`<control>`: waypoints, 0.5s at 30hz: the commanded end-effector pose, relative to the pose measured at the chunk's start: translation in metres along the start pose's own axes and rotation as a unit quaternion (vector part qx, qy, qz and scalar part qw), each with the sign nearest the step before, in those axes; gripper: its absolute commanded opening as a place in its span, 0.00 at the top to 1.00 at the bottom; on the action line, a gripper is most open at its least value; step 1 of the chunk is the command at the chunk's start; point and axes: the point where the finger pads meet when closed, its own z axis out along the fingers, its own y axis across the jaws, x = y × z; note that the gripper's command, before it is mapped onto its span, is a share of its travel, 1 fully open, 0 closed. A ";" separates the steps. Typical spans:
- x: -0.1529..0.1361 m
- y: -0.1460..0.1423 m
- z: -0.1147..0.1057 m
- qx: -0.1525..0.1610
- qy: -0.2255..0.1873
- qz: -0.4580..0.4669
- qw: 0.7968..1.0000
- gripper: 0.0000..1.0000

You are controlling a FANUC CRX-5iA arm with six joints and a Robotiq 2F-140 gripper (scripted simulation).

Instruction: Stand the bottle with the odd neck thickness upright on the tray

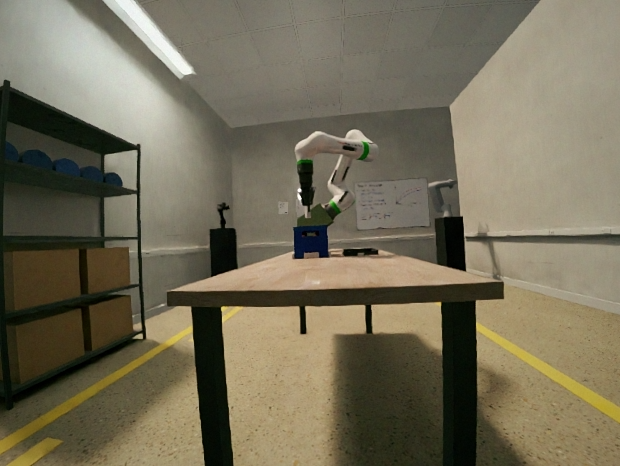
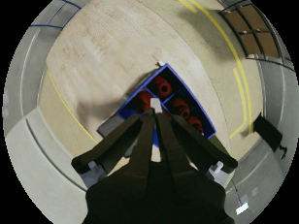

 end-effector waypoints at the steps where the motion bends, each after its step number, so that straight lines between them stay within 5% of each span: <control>1: -0.030 -0.029 -0.001 0.000 0.002 0.000 1.000 0.90; 8: -0.037 -0.035 -0.001 0.000 0.002 0.000 1.000 0.90; 9: -0.037 -0.035 -0.001 0.000 0.002 0.000 1.000 0.56; 15: -0.037 -0.035 -0.001 0.000 0.002 0.000 1.000 0.56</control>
